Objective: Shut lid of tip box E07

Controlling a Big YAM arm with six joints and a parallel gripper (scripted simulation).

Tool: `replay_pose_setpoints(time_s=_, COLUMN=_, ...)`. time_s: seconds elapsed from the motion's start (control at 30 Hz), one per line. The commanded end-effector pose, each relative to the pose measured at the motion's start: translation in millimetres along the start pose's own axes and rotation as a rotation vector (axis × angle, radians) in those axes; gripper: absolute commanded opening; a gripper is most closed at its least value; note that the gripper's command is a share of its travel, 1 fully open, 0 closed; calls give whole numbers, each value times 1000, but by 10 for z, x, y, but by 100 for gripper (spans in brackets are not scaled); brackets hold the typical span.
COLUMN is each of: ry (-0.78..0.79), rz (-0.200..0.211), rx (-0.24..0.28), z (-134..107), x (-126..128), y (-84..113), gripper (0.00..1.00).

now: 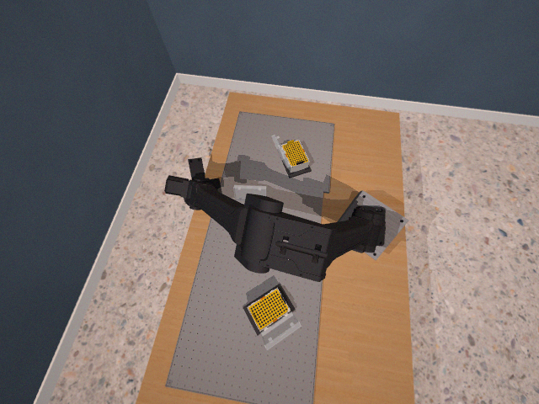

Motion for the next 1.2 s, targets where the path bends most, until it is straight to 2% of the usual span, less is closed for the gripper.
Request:
replay_pose_setpoints(time_s=0.0, ry=88, rz=28, rx=-4, z=-77, x=228, y=244, gripper=0)
replay_pose_setpoints(time_s=0.03, ry=118, rz=25, rx=-4, z=-91, x=243, y=295, gripper=0)
replay_pose_setpoints(time_s=0.07, ry=115, rz=-1, rx=4, z=-133, x=104, y=299, gripper=0)
replay_pose_setpoints(time_s=0.2, ry=211, rz=-29, rx=11, z=-207, x=96, y=478, gripper=0)
replay_pose_setpoints(time_s=0.43, ry=310, rz=-56, rx=21, z=-345, x=51, y=780, gripper=0)
replay_pose_setpoints(time_s=0.5, ry=310, rz=-56, rx=21, z=-345, x=51, y=780, gripper=0)
replay_pose_setpoints(time_s=0.53, ry=288, rz=-94, rx=26, z=-244, x=-70, y=614, gripper=0)
replay_pose_setpoints(time_s=0.7, ry=292, rz=-92, rx=28, z=-266, x=-63, y=612, gripper=0)
replay_pose_setpoints(time_s=0.73, ry=338, rz=-101, rx=39, z=-368, x=-57, y=650, gripper=0)
replay_pose_setpoints(time_s=0.77, ry=374, rz=-72, rx=29, z=-382, x=37, y=867, gripper=0)
replay_pose_setpoints(time_s=1.0, ry=505, rz=-105, rx=48, z=-512, x=-34, y=1168, gripper=0)
replay_pose_setpoints(time_s=1.07, ry=505, rz=-105, rx=48, z=-512, x=-34, y=1168, gripper=0)
replay_pose_setpoints(time_s=1.17, ry=601, rz=-131, rx=64, z=-564, x=-71, y=1287, gripper=0)
Point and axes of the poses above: the point where the finger pads meet when closed, its own y axis back along the fingers, its own x axis across the jaws, z = x × y, the point moved 6 cm from there along y, back along the fingers, and after that the axes turned 8 degrees about -y, right-handed, at the moved point
